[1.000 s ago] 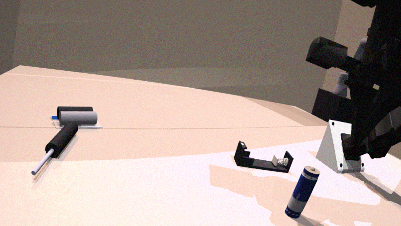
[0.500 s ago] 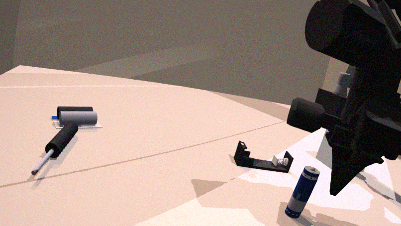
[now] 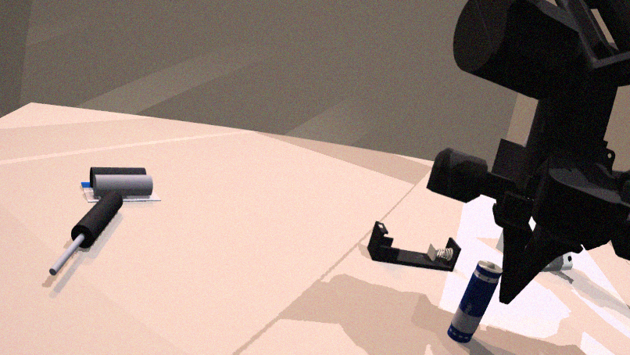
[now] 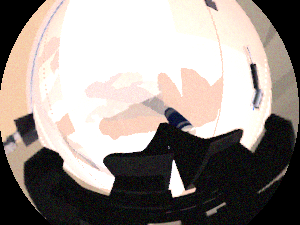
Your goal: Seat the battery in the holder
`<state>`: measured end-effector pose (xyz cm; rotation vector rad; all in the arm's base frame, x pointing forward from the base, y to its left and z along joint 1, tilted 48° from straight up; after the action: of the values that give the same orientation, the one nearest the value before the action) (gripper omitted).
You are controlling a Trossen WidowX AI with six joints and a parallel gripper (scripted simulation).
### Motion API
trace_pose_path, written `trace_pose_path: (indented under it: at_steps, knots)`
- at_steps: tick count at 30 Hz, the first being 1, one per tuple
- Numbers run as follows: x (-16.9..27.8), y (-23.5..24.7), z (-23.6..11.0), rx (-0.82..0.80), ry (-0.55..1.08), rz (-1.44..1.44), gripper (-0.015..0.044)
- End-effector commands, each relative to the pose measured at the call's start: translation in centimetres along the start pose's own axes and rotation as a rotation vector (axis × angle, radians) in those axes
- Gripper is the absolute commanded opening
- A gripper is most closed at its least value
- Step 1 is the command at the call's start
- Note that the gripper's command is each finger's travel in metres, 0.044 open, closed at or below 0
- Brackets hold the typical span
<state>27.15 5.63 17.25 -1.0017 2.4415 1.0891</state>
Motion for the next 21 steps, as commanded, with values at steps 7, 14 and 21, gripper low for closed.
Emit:
trace_pose_path:
  at_steps: [7,14,21]
  knots:
    - [-0.3,-1.9,0.0,-0.001,-0.003,-0.004,0.0]
    - [-0.4,-3.0,0.0,0.0,-0.003,-0.004,0.0]
    - [-0.5,-4.1,0.0,0.0,-0.004,-0.005,0.0]
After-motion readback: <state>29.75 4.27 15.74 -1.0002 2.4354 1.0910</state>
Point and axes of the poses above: the point midway between the two fingers, 35 mm back from their tips, its own z axis out along the fingers, its own y axis across the jaws, x = y × z, the point moved 5 cm from there along -z, back along the fingers, and after that the axes turned 7 degrees about z, right-handed, at the moved point
